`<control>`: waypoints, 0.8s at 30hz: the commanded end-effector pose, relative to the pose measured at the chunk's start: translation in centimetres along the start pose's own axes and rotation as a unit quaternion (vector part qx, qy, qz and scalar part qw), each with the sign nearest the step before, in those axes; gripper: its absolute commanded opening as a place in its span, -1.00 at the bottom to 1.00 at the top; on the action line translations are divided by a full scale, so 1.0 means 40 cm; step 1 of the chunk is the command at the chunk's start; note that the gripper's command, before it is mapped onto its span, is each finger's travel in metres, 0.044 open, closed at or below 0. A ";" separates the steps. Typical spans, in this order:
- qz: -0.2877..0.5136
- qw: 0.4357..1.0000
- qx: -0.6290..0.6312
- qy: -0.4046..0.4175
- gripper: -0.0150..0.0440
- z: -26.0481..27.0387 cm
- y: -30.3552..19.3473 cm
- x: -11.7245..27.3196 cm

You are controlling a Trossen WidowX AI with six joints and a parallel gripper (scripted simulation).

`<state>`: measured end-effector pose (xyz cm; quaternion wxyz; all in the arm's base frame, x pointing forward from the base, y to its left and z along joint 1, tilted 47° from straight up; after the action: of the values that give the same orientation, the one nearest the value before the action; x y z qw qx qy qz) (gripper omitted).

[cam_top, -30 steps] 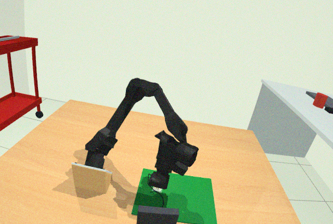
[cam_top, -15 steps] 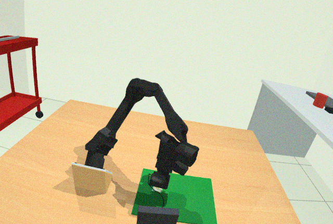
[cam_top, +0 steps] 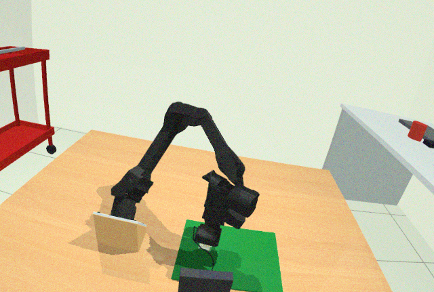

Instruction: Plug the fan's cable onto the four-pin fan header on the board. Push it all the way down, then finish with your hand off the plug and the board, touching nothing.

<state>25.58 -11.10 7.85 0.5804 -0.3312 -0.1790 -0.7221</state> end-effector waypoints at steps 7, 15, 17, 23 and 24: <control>0.000 1.000 -0.002 0.002 -0.49 0.000 0.000 -0.006; 0.000 1.000 -0.001 0.002 -0.49 0.001 0.000 -0.010; 0.000 1.000 -0.001 0.002 -0.49 0.001 0.000 -0.011; 0.000 1.000 -0.001 0.002 -0.49 0.002 0.000 -0.014; 0.000 1.000 -0.001 0.002 -0.49 0.002 0.000 -0.015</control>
<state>25.61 -10.77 7.56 0.5800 -0.3313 -0.1790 -0.7223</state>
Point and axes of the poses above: the point midway between the two fingers, 35 mm back from their tips, its own x axis back along the fingers, its own z axis across the jaws, y = z × x, the point moved 9 cm from there along x, back along the fingers, and after that the axes turned 4 degrees about -x, right-handed, at the moved point
